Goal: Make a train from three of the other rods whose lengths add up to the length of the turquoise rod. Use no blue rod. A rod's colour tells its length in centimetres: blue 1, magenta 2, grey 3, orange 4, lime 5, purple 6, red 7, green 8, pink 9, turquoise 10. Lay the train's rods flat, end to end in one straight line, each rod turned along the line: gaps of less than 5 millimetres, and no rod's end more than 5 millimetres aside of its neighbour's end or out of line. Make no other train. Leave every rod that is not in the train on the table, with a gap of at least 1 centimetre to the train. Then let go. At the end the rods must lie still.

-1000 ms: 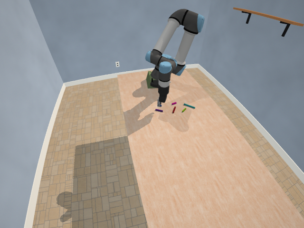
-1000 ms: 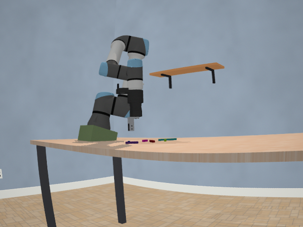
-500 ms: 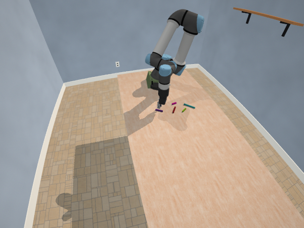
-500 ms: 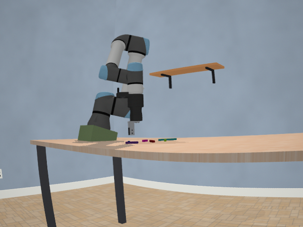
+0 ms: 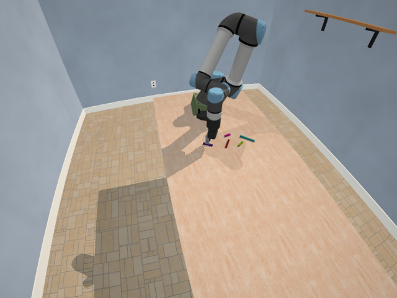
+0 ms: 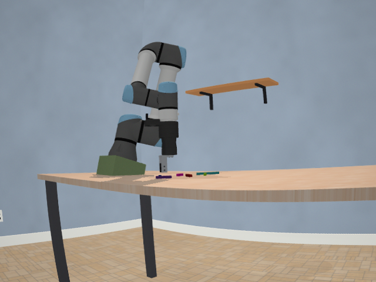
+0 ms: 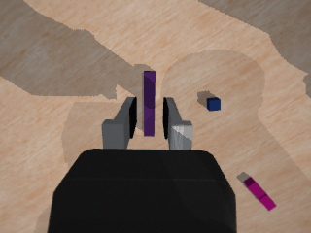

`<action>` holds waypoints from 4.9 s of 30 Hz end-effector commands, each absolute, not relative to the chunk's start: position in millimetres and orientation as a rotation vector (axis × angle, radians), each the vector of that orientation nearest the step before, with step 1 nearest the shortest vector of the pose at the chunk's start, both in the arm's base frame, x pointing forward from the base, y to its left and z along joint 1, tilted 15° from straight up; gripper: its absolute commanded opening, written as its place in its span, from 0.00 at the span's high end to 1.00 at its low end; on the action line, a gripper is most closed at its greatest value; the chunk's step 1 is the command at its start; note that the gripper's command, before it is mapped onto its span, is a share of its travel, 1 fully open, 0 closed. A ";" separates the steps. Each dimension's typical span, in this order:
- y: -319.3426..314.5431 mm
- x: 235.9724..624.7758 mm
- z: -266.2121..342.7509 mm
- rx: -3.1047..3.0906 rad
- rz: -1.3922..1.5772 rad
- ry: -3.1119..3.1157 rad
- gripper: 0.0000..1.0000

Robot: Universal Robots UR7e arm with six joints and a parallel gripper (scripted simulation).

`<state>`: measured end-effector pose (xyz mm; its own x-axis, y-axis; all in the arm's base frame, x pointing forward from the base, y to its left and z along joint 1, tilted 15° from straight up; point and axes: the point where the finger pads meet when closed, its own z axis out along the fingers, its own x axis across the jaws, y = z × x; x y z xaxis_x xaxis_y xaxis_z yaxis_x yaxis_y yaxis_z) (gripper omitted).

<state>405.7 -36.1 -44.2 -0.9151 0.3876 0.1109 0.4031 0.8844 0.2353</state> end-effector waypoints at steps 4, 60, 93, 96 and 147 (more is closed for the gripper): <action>-35.3 406.4 -47.7 -0.628 -0.393 -2.992 0.46; -33.8 406.4 -53.3 -0.628 -0.393 -2.992 0.46; -30.6 406.3 -65.3 -0.628 -0.393 -2.992 0.46; -30.6 406.3 -65.3 -0.628 -0.393 -2.992 0.46; -30.6 406.3 -65.3 -0.628 -0.393 -2.992 0.76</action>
